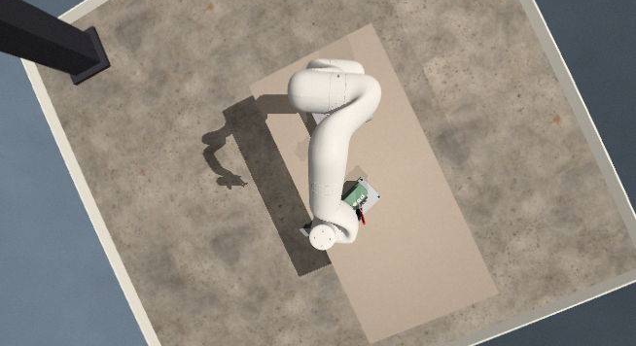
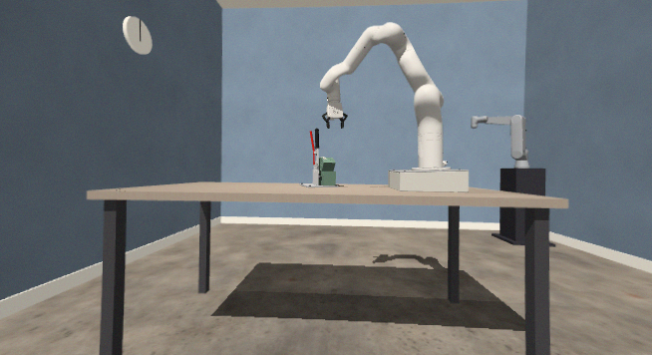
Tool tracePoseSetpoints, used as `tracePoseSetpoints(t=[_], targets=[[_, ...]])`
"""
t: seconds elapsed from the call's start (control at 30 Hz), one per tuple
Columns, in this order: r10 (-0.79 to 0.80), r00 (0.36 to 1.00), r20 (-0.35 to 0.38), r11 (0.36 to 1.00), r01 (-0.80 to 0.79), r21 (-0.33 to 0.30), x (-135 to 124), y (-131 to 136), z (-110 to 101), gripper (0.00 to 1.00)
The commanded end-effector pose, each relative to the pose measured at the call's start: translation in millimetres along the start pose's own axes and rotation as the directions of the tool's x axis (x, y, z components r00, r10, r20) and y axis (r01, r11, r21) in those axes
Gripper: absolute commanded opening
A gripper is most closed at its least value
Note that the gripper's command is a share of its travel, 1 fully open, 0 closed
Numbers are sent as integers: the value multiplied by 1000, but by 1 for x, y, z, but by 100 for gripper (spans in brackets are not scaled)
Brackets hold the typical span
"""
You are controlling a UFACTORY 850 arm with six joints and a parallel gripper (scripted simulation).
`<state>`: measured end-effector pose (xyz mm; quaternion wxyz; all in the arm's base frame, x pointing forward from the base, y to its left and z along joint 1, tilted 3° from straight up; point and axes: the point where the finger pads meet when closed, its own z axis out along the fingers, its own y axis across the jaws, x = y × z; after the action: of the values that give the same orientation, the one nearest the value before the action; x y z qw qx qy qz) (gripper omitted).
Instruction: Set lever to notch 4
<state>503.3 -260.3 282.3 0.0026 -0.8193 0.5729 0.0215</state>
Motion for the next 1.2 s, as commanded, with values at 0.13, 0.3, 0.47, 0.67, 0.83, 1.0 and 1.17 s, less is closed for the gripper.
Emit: tracePoseSetpoints(t=[0.13, 0.3, 0.47, 0.67, 0.83, 1.0, 1.17], targets=[[-15, 1000, -26, 998, 17, 58, -59, -106, -27, 100], [-18, 999, -28, 998, 19, 66, -85, -144, -37, 100], [-18, 999, -28, 998, 19, 66, -85, -144, -37, 100], [-18, 999, -28, 998, 19, 66, -85, -144, -37, 0], [-18, 999, -28, 998, 19, 66, -85, -144, -37, 0], [-18, 999, -28, 998, 19, 66, -85, -144, -37, 0], [-18, 999, -28, 998, 19, 66, -85, -144, -37, 0]])
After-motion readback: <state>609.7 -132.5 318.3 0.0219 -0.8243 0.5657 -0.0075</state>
